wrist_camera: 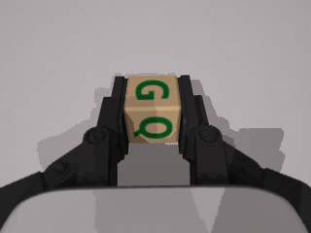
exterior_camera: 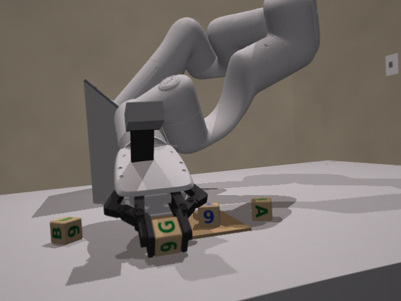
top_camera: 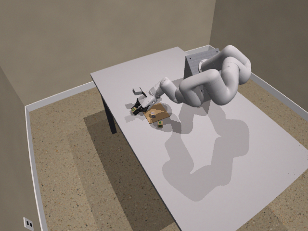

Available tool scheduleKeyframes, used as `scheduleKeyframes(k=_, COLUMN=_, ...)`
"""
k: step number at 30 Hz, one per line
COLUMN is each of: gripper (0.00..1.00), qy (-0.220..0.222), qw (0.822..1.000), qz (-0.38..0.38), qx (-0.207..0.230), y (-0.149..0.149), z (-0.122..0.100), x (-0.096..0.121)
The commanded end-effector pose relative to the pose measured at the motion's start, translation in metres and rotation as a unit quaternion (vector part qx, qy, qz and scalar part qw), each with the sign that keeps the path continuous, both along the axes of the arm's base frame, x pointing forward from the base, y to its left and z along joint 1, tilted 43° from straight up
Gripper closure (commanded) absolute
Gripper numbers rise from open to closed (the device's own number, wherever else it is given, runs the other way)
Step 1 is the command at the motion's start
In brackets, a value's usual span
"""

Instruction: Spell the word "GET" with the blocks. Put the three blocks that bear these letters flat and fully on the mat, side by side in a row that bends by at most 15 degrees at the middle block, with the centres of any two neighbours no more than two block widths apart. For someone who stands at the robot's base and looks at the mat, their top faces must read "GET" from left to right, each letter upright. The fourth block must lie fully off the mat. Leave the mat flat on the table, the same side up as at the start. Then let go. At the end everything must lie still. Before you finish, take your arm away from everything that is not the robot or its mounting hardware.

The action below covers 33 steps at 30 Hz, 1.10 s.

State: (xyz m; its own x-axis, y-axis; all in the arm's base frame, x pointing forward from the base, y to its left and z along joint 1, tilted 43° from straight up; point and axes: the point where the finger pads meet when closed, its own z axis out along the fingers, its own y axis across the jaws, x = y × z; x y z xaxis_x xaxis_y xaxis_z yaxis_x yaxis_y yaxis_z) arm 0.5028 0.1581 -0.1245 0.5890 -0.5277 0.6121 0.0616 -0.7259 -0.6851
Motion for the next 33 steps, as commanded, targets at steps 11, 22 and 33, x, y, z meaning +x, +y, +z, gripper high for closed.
scheduleKeyframes(k=11, gripper=0.69, qy=-0.001, qw=1.0, qz=-0.001, qx=-0.001, y=-0.002, z=0.001, x=0.0012)
scheduleKeyframes(k=22, gripper=0.57, qy=-0.001, qw=1.0, qz=-0.001, qx=-0.001, y=-0.002, z=0.001, x=0.0012)
scheduleKeyframes(k=33, gripper=0.53, qy=-0.001, qw=1.0, qz=-0.001, qx=-0.001, y=-0.002, z=0.001, x=0.0012)
